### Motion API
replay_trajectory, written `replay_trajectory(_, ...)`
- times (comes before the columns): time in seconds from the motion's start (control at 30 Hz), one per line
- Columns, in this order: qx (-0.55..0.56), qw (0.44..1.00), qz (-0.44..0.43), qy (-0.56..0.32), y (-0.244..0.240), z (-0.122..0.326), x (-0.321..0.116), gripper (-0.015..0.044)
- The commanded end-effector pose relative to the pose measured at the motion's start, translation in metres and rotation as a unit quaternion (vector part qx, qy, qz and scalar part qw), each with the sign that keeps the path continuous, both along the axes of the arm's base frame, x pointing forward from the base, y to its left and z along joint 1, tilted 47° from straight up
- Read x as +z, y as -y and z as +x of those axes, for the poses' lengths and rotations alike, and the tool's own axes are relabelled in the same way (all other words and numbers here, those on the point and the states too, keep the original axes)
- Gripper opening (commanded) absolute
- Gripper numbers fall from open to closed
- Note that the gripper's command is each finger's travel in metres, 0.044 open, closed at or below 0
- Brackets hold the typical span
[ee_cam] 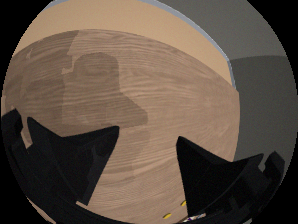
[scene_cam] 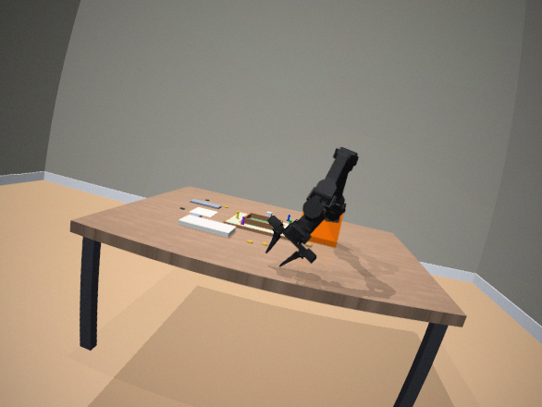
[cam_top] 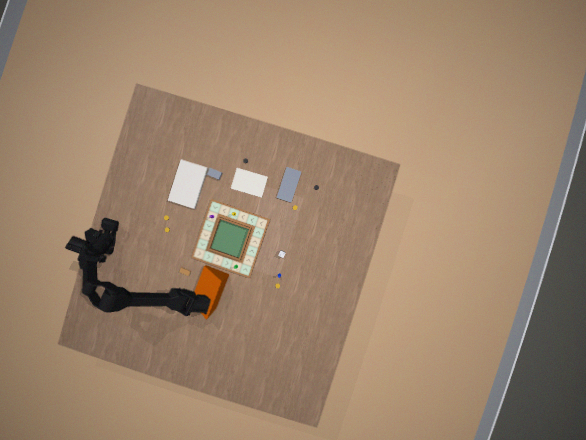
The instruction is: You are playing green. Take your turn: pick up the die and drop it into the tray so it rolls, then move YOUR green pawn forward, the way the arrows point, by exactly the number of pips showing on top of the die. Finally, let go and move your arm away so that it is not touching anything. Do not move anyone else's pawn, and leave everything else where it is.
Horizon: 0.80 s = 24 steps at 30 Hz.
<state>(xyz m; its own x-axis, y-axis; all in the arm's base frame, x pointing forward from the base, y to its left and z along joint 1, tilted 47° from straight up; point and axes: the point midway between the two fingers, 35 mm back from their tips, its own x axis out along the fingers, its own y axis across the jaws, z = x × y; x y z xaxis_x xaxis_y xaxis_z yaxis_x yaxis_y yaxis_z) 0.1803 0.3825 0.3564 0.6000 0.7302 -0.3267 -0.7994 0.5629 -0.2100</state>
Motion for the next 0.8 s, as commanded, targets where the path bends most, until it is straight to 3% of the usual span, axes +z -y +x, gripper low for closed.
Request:
replay_trajectory(0.0, -0.031, 0.999, -0.024, -0.005, 0.015, 0.046, -0.008, 0.0275)
replay_trajectory(0.23, -0.125, 0.987, -0.099, -0.004, 0.076, 0.123, -0.038, 0.0275)
replay_trajectory(0.5, -0.204, 0.970, -0.124, -0.050, 0.144, 0.203, -0.074, 0.0275)
replay_trajectory(0.77, -0.253, 0.943, -0.184, -0.112, 0.218, 0.264, -0.144, 0.0275)
